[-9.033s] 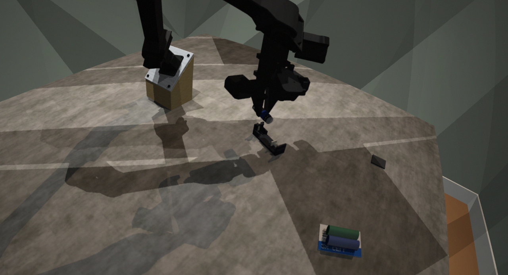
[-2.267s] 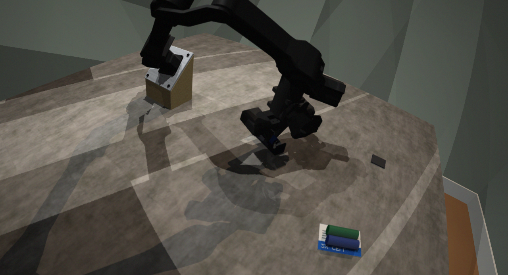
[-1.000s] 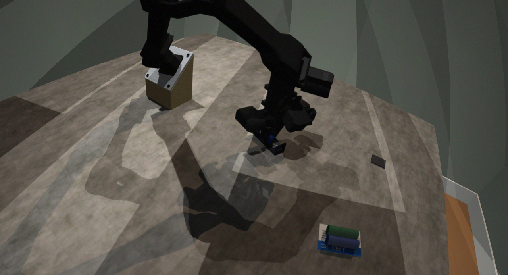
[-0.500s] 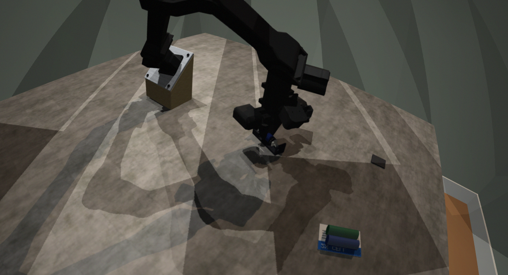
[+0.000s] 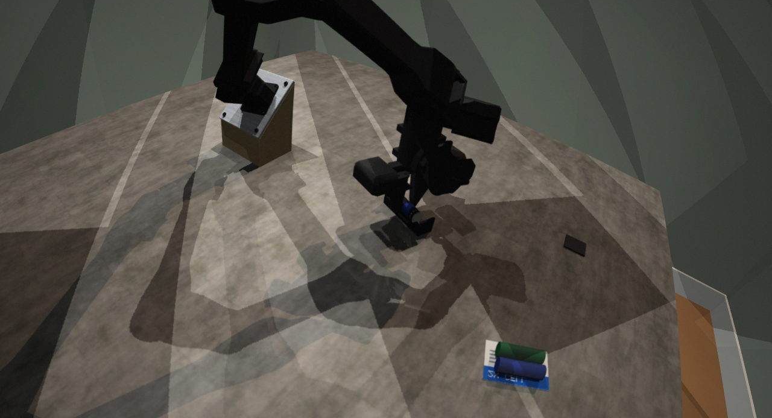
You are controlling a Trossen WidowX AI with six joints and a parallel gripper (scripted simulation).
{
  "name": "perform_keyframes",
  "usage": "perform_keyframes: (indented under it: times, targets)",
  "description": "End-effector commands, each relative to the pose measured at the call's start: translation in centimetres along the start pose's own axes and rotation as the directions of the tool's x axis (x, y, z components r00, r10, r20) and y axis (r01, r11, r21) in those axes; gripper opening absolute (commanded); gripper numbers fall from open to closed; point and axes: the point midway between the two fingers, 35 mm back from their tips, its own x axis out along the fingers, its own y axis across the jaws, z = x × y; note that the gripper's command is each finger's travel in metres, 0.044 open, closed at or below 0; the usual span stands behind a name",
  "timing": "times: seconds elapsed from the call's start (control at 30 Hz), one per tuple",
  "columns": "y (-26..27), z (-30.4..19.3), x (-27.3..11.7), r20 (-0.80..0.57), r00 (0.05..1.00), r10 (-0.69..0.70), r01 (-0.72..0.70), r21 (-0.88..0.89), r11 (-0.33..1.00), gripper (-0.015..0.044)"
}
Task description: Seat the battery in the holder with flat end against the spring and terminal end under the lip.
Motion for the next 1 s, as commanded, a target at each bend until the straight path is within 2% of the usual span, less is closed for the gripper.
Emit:
perform_keyframes:
  times: [0.0, 0.23, 0.3, 0.5, 0.6, 0.97]
  targets:
    - [0.1, 0.1, -0.7, 0.001, 1.000, 0.003, -0.003, 0.004, 1.000, 0.0161]
    - [0.1, 0.1, -1.3, 0.001, 1.000, 0.004, -0.004, 0.003, 1.000, 0.0161]
    - [0.1, 0.0, -1.7, 0.002, 1.000, 0.001, -0.001, -0.004, 1.000, 0.0213]
    - [0.2, 0.1, -7.9, -0.001, 1.000, 0.007, -0.007, 0.002, 1.000, 0.0371]
    - [0.2, 0.0, -8.6, -0.001, 1.000, 0.007, -0.007, 0.003, 1.000, 0.0440]
    - [0.3, 0.0, -8.6, -0.001, 1.000, 0.007, -0.007, 0.003, 1.000, 0.0440]
